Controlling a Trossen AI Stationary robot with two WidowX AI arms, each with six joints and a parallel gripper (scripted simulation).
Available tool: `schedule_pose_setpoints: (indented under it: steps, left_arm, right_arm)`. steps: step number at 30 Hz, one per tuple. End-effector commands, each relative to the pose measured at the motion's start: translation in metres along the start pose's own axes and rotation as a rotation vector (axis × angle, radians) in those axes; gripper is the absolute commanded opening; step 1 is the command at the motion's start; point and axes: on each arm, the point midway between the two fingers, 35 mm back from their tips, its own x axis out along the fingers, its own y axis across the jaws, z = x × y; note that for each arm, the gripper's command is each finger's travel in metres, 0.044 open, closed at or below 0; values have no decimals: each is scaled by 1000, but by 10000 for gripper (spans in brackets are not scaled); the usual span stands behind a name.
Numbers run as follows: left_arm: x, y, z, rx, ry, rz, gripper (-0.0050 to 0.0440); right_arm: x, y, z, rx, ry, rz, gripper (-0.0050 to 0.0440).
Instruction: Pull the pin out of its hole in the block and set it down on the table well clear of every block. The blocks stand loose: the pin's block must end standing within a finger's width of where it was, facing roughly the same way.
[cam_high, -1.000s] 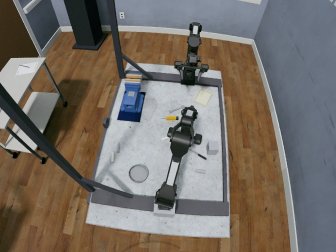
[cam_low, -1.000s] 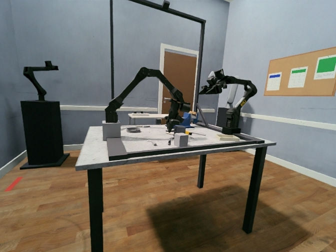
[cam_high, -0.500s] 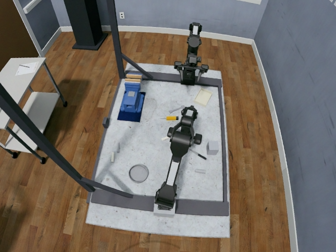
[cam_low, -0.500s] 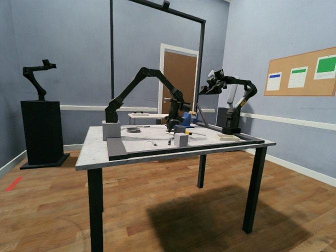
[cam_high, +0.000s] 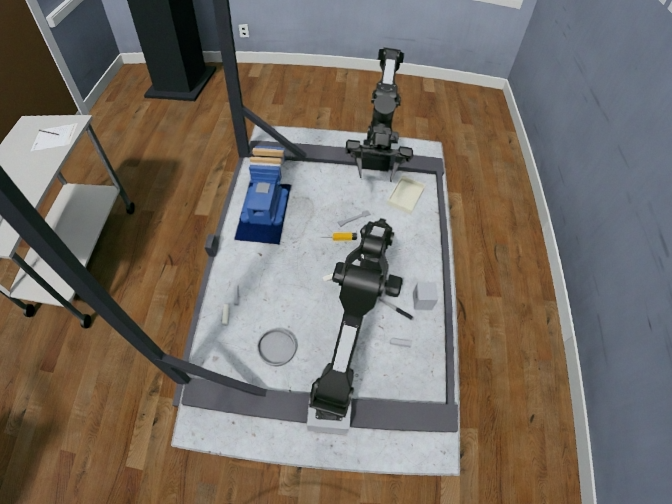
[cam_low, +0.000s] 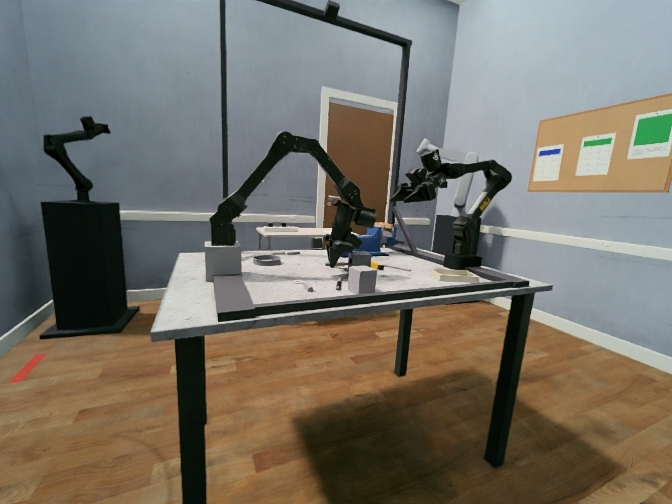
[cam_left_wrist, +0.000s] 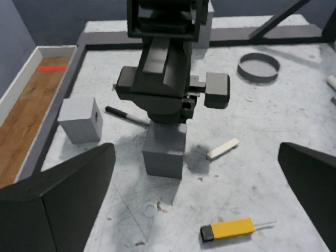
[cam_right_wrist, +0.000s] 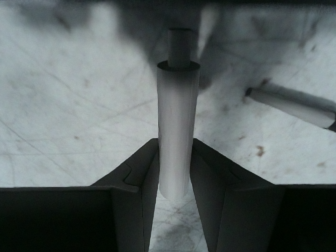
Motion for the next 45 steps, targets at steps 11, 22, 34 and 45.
schedule_pose_setpoints:
  steps: [11,22,34,45]
  left_arm:
    - [5,-3,8,6,-37,-12,400]
    - [4,-2,9,3,-41,-8,400]
    - [4,-2,9,3,-41,-8,400]
    - [4,-2,9,3,-41,-8,400]
  right_arm:
    - [-15,-1,-23,-4,-71,-3,37]
    - [-14,-1,-35,-3,-69,-3,37]
    - [-17,-1,-34,-3,-74,-3,37]
    - [5,-1,-39,-2,-35,-1,37]
